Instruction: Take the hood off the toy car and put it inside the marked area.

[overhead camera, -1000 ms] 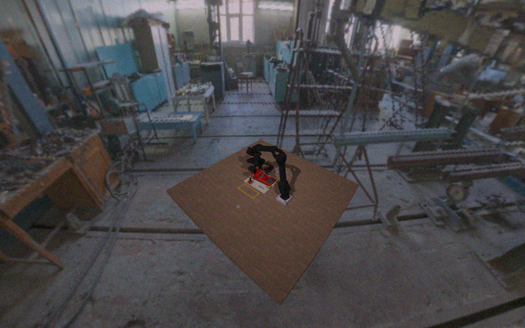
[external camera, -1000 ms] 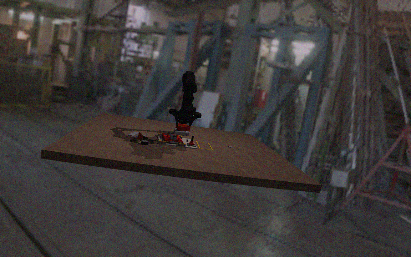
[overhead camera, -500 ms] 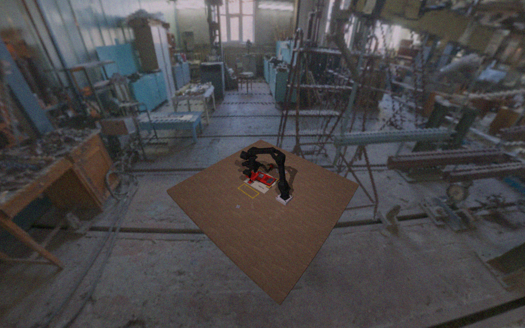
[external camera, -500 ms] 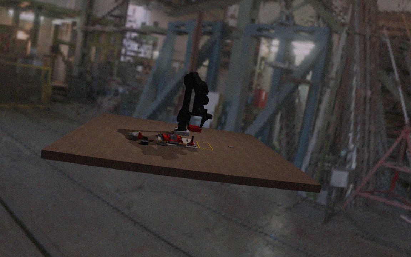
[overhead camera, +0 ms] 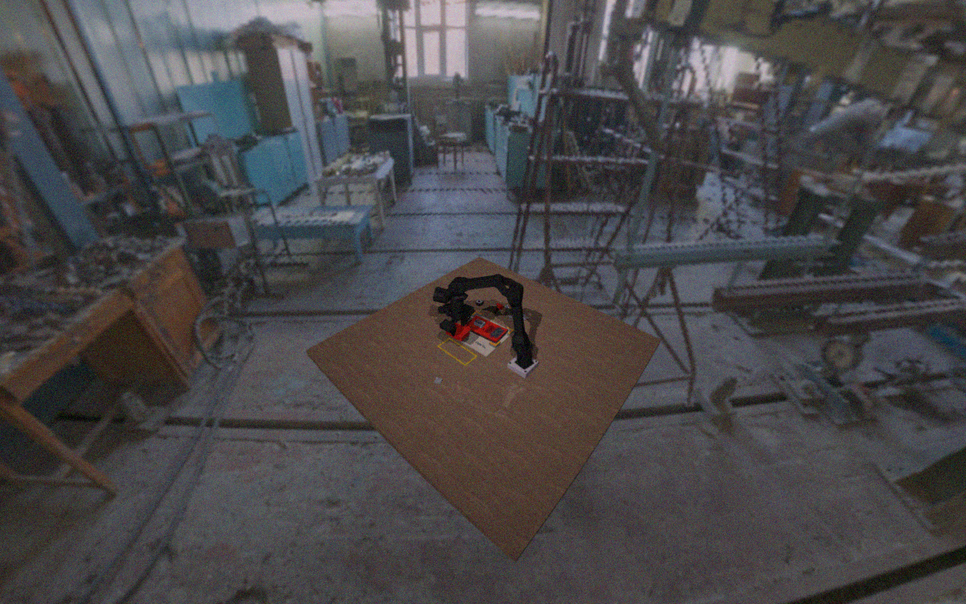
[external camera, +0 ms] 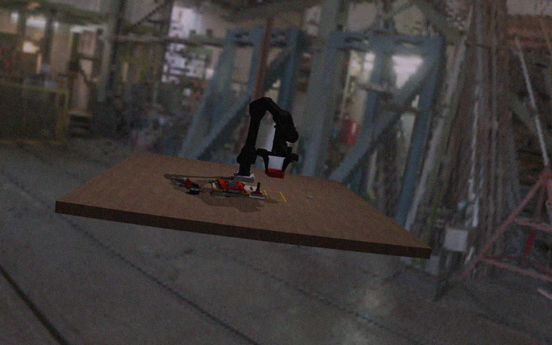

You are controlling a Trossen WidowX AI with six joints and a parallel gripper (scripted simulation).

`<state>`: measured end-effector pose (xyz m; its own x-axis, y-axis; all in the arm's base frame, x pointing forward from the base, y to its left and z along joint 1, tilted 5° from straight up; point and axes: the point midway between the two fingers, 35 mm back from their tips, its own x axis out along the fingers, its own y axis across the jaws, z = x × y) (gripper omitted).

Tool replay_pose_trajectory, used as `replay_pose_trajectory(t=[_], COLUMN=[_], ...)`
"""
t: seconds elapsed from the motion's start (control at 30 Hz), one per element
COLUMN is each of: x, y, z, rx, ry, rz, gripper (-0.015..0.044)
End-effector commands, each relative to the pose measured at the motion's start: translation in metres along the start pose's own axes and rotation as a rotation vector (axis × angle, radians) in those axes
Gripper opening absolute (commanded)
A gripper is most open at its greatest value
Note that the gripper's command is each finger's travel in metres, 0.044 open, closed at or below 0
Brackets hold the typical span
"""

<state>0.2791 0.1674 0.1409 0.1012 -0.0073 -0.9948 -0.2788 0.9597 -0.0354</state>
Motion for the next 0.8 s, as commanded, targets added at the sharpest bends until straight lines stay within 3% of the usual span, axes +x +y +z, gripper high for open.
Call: replay_pose_trajectory(t=[0.0, 0.77], x=[-0.002, 0.012], y=[0.015, 0.022], z=[-0.006, -0.007], rx=[0.008, 0.009], ry=[-0.002, -0.002], rz=[-0.001, 0.000], gripper=[0.0000, 0.0000])
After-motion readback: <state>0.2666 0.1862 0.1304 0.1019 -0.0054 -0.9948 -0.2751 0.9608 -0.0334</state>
